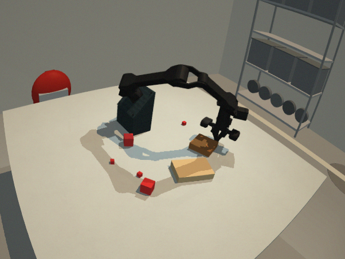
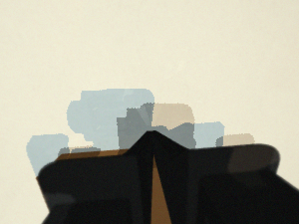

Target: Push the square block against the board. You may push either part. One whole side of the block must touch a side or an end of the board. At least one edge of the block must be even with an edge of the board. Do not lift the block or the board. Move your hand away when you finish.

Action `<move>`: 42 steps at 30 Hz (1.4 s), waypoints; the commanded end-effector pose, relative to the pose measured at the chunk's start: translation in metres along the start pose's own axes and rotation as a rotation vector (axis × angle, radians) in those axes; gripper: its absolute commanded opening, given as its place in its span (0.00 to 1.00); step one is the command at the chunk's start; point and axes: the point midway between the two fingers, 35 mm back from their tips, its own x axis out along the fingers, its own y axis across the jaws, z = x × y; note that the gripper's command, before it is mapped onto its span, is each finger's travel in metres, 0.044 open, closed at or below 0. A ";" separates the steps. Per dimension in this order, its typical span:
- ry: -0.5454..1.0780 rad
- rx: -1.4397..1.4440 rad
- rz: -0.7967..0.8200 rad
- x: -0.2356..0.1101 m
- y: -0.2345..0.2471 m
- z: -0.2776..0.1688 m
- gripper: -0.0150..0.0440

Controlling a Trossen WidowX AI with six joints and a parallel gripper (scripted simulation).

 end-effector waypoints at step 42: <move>0.004 0.000 -0.003 -0.001 -0.002 -0.067 0.25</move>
